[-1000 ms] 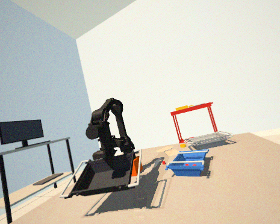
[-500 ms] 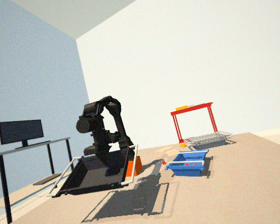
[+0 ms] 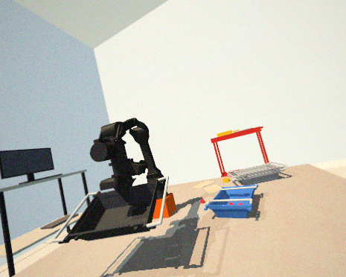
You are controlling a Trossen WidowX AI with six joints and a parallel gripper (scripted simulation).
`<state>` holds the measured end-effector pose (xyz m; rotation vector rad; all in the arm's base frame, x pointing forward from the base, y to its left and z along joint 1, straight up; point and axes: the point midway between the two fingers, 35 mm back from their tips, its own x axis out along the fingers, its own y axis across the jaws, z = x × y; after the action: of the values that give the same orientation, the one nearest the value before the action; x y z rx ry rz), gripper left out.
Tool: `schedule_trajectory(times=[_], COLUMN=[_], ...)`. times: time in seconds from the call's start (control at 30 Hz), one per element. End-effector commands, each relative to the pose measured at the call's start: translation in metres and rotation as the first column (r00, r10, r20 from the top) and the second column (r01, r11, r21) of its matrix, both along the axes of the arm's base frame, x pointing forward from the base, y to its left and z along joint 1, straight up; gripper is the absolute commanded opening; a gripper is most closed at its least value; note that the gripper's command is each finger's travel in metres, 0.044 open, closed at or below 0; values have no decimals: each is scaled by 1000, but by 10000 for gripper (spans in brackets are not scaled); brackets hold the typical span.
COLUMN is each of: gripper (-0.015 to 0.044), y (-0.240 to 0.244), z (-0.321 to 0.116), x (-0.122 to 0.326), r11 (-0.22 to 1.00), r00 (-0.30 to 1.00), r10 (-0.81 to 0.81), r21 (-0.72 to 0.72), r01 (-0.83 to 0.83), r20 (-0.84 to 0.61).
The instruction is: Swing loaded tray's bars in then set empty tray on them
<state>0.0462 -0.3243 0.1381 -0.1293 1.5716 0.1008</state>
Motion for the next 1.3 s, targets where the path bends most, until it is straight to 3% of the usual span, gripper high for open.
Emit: schedule_trajectory(times=[0.0, 0.5, 1.27], gripper=[0, 0, 0], y=[-4, -3, 22], z=[4, 4, 4], x=[1, 3, 90], r11=[1000, 1000, 972], r00=[1000, 1000, 972], r10=[0, 7, 236], r21=[-17, -17, -15], r01=[0, -7, -236], r20=[4, 4, 5])
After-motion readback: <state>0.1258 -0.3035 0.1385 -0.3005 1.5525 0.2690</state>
